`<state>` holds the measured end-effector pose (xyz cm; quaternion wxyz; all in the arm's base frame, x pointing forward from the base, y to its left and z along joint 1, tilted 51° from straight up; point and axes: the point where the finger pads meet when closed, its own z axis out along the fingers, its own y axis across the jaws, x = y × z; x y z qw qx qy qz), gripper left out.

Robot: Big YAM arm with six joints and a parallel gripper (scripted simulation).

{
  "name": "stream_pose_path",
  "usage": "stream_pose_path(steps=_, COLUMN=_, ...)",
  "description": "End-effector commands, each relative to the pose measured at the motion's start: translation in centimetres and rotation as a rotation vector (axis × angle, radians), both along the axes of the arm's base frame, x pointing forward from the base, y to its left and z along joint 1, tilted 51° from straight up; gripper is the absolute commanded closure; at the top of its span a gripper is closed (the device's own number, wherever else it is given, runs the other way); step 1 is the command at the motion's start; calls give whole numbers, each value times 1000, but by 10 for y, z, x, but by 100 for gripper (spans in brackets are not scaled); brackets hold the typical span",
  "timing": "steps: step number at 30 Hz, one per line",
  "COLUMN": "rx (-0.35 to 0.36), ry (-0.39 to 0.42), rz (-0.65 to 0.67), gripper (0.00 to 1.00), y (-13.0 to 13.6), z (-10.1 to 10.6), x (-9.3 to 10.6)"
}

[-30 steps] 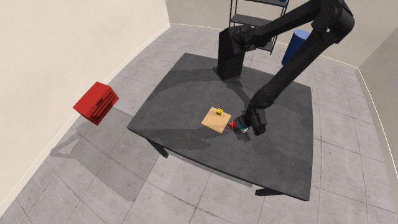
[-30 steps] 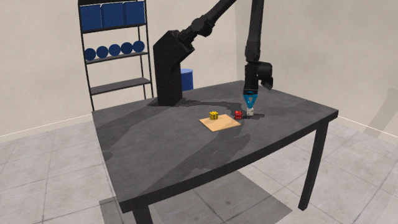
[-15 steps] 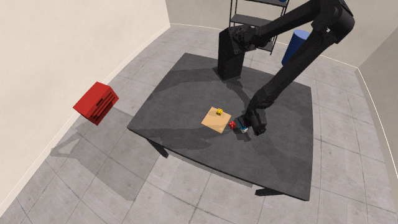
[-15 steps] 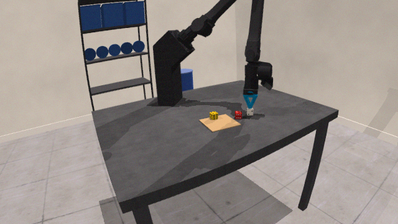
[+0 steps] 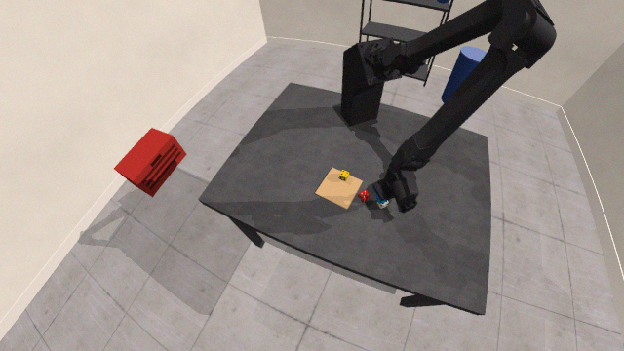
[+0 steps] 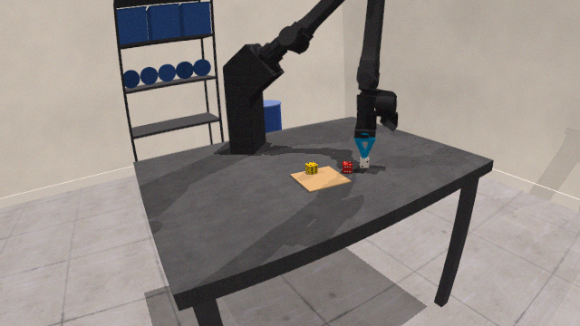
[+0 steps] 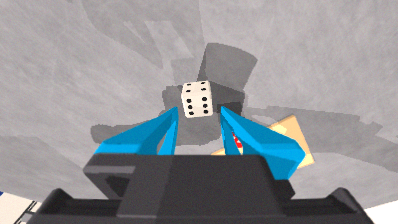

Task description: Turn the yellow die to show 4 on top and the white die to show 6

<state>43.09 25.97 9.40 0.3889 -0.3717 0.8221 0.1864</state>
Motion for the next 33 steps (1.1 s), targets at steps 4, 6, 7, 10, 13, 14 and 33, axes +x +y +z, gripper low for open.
stream_pose_path(steps=4, rx=10, ry=-9, rz=6, gripper=56, y=8, z=2, x=1)
stream_pose_path(steps=6, rx=11, ry=-11, rz=6, gripper=56, y=8, z=3, x=1)
stream_pose_path(steps=7, rx=12, ry=-12, rz=6, gripper=56, y=8, z=3, x=1)
stream_pose_path(steps=10, rx=14, ry=-16, rz=6, gripper=56, y=9, z=6, x=2)
stream_pose_path(steps=13, rx=13, ry=-16, rz=6, gripper=56, y=9, z=7, x=1)
stream_pose_path(steps=14, rx=12, ry=-15, rz=6, gripper=56, y=9, z=6, x=0)
stream_pose_path(steps=33, rx=12, ry=-14, rz=7, gripper=56, y=9, z=6, x=0)
